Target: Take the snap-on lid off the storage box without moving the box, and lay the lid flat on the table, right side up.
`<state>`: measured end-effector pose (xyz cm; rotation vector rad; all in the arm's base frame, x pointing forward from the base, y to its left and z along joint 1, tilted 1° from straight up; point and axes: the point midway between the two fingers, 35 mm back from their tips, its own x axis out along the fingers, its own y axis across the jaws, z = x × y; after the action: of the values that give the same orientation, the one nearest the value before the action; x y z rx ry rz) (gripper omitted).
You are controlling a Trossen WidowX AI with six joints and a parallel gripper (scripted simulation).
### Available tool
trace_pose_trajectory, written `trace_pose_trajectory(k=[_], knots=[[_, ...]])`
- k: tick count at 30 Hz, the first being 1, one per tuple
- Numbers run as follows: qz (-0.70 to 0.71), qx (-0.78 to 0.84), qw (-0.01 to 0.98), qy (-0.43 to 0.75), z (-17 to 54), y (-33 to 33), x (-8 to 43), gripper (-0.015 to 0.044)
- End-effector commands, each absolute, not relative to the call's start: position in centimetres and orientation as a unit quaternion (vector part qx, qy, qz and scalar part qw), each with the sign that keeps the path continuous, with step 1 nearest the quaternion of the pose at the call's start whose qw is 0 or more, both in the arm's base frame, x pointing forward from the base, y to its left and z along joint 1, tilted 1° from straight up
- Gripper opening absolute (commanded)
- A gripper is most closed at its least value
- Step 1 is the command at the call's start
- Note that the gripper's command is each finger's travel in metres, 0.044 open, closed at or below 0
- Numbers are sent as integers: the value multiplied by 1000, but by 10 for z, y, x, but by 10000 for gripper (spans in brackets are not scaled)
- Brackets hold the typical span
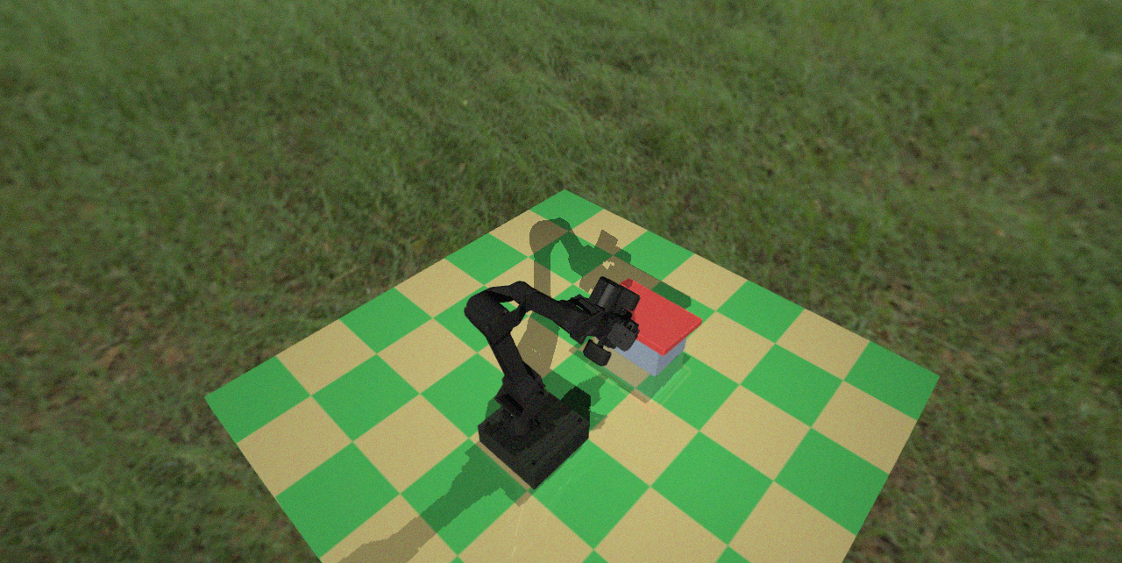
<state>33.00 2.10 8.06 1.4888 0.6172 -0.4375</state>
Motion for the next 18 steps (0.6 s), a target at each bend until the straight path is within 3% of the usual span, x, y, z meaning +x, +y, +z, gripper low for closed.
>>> trace_pose_trajectory(k=[1, 18], knots=[[-195, 661, 671, 273, 81, 21, 331, 0], [-196, 661, 671, 272, 101, 21, 332, 0]])
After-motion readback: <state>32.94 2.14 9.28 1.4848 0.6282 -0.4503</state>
